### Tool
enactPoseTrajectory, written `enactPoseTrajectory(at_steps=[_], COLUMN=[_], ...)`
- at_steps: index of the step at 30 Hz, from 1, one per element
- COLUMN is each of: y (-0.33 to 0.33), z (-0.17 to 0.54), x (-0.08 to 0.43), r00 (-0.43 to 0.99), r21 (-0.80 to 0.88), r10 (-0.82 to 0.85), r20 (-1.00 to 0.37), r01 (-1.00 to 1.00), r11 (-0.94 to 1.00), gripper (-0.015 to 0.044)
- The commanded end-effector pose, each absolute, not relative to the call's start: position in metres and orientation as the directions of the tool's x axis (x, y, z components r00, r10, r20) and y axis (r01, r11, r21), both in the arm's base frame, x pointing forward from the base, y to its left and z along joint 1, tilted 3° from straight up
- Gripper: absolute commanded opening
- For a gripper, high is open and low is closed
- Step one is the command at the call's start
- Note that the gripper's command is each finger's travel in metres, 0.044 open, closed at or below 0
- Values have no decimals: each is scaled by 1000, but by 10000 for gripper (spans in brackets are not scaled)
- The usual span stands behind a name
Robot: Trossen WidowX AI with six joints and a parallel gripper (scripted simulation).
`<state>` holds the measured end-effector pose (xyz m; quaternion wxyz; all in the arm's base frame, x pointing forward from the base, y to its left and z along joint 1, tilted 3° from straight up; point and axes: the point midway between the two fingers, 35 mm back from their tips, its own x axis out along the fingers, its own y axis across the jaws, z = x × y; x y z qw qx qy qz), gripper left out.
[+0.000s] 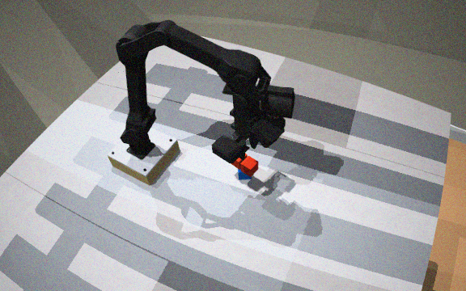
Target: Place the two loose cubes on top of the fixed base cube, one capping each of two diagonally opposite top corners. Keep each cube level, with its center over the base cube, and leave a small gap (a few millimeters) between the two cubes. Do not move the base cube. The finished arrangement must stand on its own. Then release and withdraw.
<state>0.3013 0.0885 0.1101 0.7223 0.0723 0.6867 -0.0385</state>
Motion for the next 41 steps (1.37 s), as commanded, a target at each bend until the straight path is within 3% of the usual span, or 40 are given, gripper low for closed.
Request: enactPoseTrajectory(at_steps=[1,10,18,24,33,41], y=[89,88,88,96,199,205], z=[118,126,133,131,135,135], x=[303,302,301,296,236,230], r00=[63,63,58,51,45,45], r21=[56,56,53,52,61,62], r10=[47,47,45,45,55,56], r20=[-997,-997,-997,-998,-997,-997], r01=[151,151,156,157,157,157], r11=[987,987,986,986,986,986], gripper=[205,205,400,400,400,400])
